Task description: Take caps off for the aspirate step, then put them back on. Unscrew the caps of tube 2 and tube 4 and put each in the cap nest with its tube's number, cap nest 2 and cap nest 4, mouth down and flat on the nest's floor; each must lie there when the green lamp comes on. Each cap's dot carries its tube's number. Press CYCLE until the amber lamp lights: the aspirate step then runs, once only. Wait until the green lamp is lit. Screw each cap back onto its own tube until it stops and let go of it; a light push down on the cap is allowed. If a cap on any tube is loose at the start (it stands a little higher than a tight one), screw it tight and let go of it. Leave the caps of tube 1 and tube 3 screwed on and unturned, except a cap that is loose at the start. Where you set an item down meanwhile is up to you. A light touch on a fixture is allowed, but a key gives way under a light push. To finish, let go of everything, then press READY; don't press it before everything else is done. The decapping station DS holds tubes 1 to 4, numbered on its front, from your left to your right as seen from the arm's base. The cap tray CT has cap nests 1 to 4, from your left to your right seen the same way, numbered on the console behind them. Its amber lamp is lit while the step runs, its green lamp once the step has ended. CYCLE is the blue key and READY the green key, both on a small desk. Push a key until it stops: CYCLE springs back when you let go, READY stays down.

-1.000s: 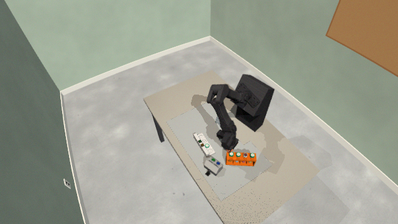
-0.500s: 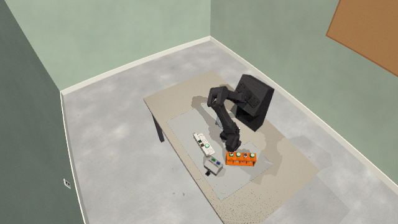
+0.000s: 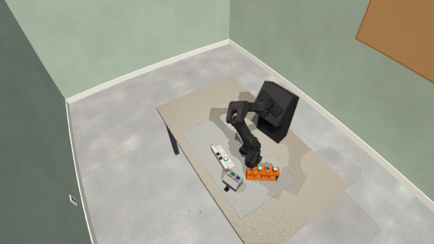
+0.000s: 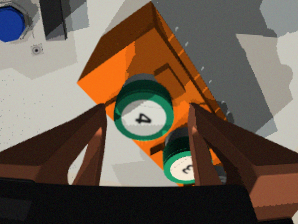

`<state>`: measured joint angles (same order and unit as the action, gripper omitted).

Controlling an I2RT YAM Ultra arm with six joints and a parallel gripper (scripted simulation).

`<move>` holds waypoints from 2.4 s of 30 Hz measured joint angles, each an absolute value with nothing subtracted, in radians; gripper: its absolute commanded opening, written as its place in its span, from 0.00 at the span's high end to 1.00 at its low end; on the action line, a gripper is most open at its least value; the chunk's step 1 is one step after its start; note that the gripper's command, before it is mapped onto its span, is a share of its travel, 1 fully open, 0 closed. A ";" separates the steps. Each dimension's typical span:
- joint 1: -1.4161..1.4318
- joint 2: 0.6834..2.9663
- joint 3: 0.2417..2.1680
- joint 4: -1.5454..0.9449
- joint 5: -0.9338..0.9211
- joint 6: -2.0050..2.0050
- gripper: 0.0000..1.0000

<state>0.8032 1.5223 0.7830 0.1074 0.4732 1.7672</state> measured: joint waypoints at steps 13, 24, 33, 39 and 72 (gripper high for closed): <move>0.801 1.536 0.786 0.129 0.466 1.760 0.51; 0.794 1.558 0.795 0.144 0.461 1.755 0.51; 0.790 1.568 0.799 0.152 0.457 1.753 1.00; 0.789 1.569 0.799 0.153 0.456 1.752 1.00; 0.790 1.568 0.799 0.151 0.457 0.799 1.00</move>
<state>0.7898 1.5677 0.7990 0.1509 0.4568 0.7990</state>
